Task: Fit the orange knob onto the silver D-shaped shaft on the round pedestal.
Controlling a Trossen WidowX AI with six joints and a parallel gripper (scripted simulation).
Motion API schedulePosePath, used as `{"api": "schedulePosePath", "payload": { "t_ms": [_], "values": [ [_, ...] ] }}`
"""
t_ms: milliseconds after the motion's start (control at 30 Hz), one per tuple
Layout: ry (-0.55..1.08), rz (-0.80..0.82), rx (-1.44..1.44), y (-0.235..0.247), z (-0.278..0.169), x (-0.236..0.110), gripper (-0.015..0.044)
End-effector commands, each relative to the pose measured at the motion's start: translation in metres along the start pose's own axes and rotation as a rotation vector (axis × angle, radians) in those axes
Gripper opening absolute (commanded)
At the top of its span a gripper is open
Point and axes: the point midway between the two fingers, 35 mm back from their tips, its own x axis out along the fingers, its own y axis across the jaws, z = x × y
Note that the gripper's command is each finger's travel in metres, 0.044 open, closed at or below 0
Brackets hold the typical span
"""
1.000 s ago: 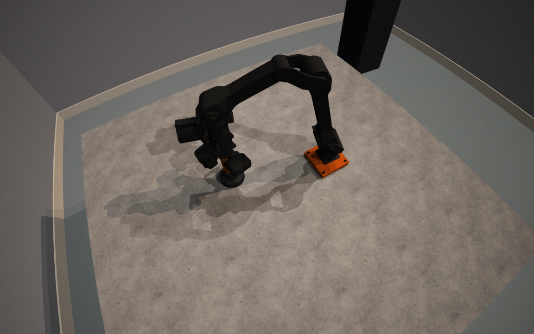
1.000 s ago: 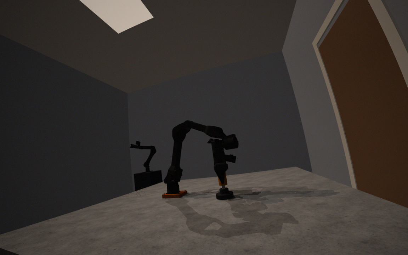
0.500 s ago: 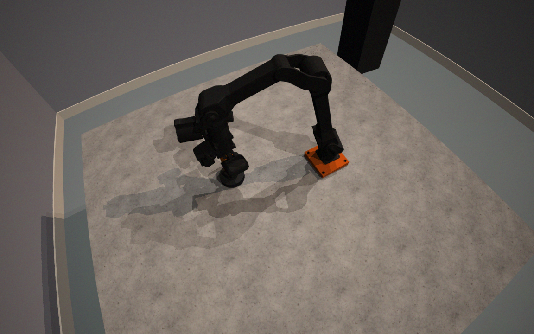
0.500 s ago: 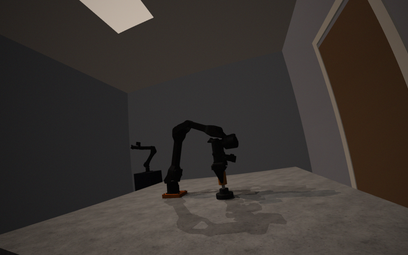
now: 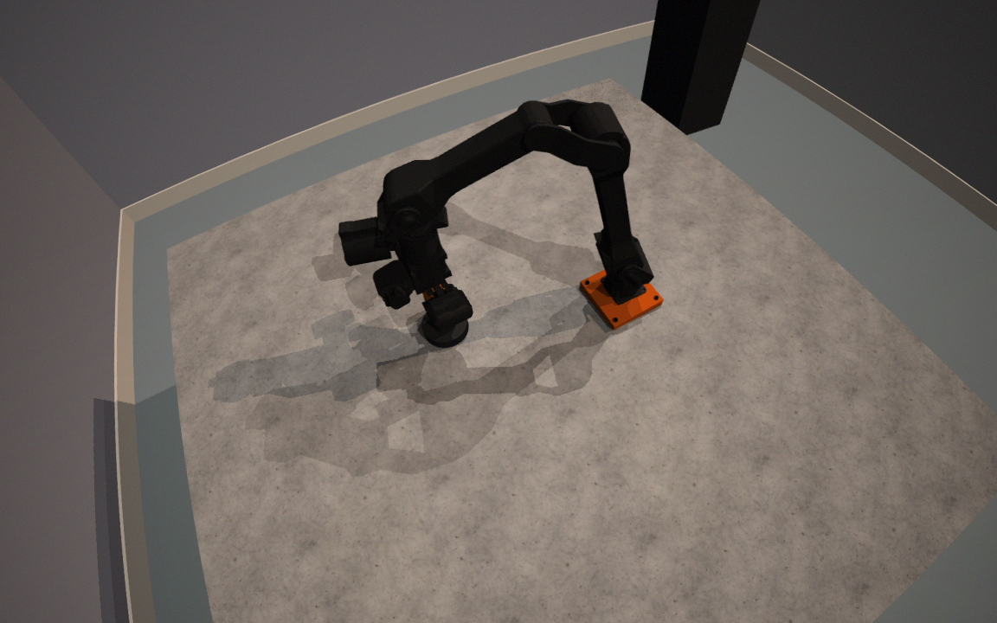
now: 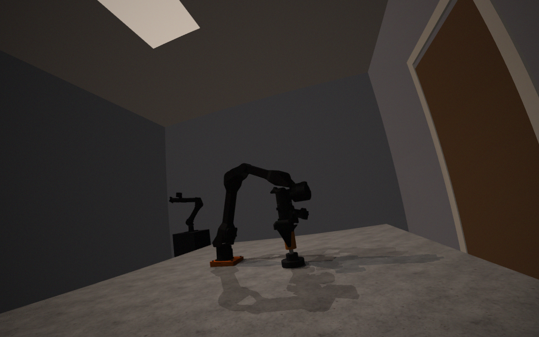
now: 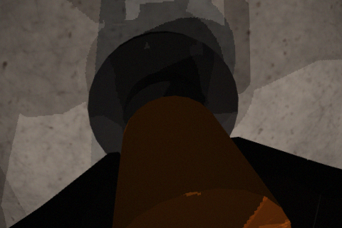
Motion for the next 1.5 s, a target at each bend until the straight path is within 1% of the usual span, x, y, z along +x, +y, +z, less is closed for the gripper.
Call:
{"api": "schedulePosePath", "payload": {
  "t_ms": [0, 400, 633, 1467],
  "values": [
    [-0.003, -0.003, 0.005, 0.0001, -0.001, 0.0012, 0.0],
    [-0.003, -0.003, 0.013, -0.0009, -0.0006, -0.0041, 0.0],
    [-0.004, -0.002, 0.214, -0.0013, 0.0016, -0.0049, 0.0],
    [-0.004, -0.002, 0.214, -0.0005, -0.0014, 0.0009, 0.0]
  ]
}}
